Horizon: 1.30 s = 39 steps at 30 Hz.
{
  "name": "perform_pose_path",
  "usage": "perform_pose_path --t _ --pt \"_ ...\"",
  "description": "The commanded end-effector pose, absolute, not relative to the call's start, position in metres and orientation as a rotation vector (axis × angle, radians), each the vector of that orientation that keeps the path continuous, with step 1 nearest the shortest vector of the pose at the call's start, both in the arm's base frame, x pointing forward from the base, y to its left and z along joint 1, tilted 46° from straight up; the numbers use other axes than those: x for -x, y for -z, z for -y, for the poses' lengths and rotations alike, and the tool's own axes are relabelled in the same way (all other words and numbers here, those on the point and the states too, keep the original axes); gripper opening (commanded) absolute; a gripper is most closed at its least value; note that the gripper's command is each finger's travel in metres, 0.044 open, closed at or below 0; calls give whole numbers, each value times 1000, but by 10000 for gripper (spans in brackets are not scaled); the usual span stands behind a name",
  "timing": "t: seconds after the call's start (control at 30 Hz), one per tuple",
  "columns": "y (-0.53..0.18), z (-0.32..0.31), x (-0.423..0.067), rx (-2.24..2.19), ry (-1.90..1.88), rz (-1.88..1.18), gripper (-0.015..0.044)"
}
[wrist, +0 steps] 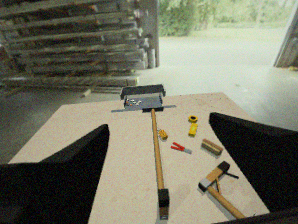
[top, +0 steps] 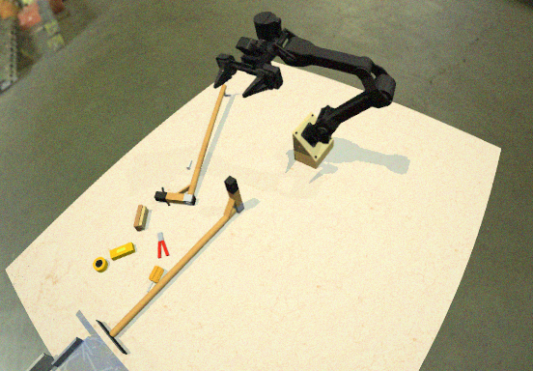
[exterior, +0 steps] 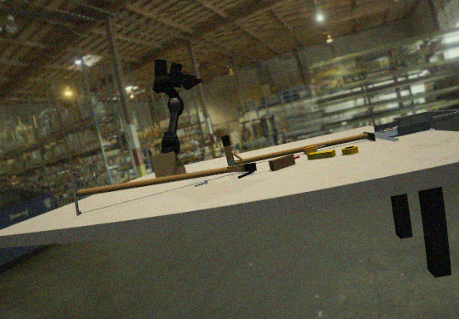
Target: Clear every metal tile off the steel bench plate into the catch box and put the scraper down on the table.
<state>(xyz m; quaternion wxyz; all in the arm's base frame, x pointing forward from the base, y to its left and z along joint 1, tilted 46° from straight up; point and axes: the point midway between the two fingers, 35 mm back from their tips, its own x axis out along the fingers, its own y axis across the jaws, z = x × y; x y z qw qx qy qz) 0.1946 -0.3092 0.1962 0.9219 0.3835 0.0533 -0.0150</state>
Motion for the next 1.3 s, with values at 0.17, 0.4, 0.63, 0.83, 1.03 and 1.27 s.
perform_pose_path --t 0.17,0.4,0.63,0.83,1.03,1.27 --pt "-164 293 -220 -817 12 -194 440" --pt "-133 272 -241 -837 -11 -290 440" --pt "-102 246 -258 -846 -42 -399 440" --pt "-75 221 -268 -846 -74 -501 440" --pt "-50 193 -274 -837 -113 -609 440" --pt "-22 159 -276 -814 -168 -743 440"
